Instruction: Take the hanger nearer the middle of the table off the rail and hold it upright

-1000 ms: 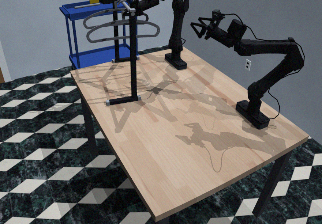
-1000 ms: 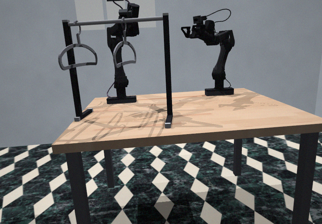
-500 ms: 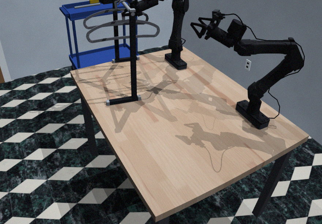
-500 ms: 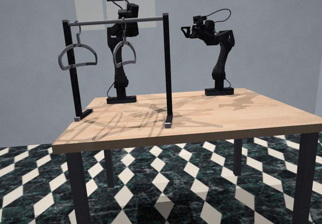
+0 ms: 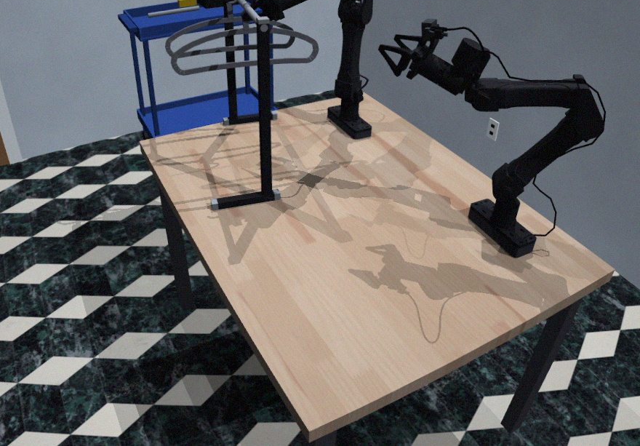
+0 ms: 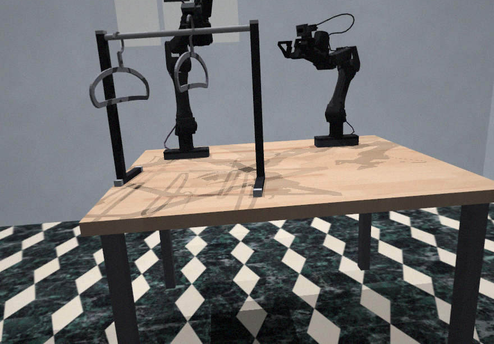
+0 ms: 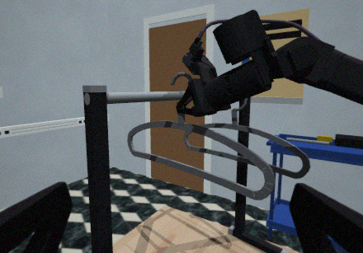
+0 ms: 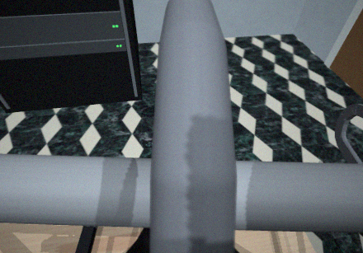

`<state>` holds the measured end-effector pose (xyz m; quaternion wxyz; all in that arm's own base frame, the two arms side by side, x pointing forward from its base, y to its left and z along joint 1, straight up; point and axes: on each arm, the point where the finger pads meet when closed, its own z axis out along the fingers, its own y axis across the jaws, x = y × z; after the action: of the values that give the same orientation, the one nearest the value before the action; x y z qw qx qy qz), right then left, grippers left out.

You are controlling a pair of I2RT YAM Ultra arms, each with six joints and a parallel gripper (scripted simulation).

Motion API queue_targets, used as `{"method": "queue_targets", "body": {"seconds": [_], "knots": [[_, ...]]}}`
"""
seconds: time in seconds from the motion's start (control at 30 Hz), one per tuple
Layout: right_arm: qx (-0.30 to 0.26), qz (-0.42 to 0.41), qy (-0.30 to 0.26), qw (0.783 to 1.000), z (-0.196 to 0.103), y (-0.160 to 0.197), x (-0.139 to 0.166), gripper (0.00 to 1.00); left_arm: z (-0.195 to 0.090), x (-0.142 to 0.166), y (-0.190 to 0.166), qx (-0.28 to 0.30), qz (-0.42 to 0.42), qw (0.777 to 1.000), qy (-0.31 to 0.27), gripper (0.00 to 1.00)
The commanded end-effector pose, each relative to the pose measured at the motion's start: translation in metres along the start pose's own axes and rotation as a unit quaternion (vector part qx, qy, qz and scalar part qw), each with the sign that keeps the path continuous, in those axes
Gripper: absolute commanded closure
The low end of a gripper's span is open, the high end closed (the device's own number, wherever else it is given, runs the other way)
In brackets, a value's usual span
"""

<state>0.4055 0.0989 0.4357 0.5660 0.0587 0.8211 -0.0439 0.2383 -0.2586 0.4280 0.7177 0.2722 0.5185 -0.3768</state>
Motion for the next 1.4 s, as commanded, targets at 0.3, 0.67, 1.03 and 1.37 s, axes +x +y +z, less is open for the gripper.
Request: {"method": "queue_targets", "body": {"seconds": [0.3,0.67,1.03,1.37], "knots": [[-0.013,0.008,-0.01,1.0,-0.031,-0.005,-0.012,1.0,0.003,-0.008,-0.002,0.004,-0.001,1.0,-0.014,0.0],[-0.031,0.006,-0.008,0.999,-0.074,-0.008,-0.004,1.0,0.003,-0.008,-0.002,0.004,-0.001,1.0,-0.014,0.0],[-0.037,0.004,0.0,0.999,-0.12,-0.008,0.016,1.0,0.003,-0.008,-0.002,0.004,-0.001,1.0,-0.014,0.0],[-0.034,0.0,0.008,0.999,-0.154,0.0,0.031,1.0,0.003,-0.008,-0.002,0.004,-0.001,1.0,-0.014,0.0]]}}
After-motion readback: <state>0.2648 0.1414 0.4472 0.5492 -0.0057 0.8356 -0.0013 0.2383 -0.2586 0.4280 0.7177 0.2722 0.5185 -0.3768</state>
